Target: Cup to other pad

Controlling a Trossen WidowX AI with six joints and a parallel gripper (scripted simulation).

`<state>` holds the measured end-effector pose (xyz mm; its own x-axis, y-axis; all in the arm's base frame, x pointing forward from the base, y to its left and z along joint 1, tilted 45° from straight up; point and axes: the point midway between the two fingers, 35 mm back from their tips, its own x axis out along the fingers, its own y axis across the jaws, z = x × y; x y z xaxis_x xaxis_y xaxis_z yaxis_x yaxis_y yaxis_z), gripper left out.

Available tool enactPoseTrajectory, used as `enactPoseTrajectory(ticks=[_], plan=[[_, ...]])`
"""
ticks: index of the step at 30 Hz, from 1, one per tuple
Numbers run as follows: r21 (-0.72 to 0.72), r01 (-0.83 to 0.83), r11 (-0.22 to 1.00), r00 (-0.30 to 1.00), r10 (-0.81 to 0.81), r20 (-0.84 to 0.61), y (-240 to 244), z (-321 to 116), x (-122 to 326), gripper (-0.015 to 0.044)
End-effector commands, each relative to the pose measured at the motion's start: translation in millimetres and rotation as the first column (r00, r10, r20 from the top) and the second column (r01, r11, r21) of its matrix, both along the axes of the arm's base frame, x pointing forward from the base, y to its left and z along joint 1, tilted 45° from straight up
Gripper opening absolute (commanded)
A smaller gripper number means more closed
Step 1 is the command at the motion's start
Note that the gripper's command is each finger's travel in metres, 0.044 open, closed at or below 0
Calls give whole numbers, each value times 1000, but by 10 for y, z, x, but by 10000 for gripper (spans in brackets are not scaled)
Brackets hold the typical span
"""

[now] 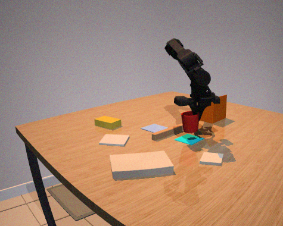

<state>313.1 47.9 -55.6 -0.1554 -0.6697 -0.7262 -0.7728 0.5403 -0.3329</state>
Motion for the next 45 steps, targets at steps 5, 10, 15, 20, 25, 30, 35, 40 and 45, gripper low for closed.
enactPoseTrajectory(ticks=[5, 10, 15, 20, 25, 30, 35, 40, 45], plan=[[-3, -3, 1000, 1000, 3, -7, -93, -93, -28, 0], [-4, -3, 1000, 1000, 3, -7, -144, -148, -42, 0], [-4, -3, 1000, 1000, 3, -7, -194, -202, -57, 0], [-2, 1, 1000, 1000, -1, -1, -184, -200, -50, 0], [-2, 1, 1000, 1000, -1, -1, -184, -200, -50, 0], [-2, 1, 1000, 1000, -1, -1, -184, -200, -50, 0], [-2, 1, 1000, 1000, -1, -1, -184, -200, -50, 105], [-2, 1, 1000, 1000, -1, -1, -184, -200, -50, 128], [-2, 1, 1000, 1000, -1, -2, -160, -177, -42, 128]])
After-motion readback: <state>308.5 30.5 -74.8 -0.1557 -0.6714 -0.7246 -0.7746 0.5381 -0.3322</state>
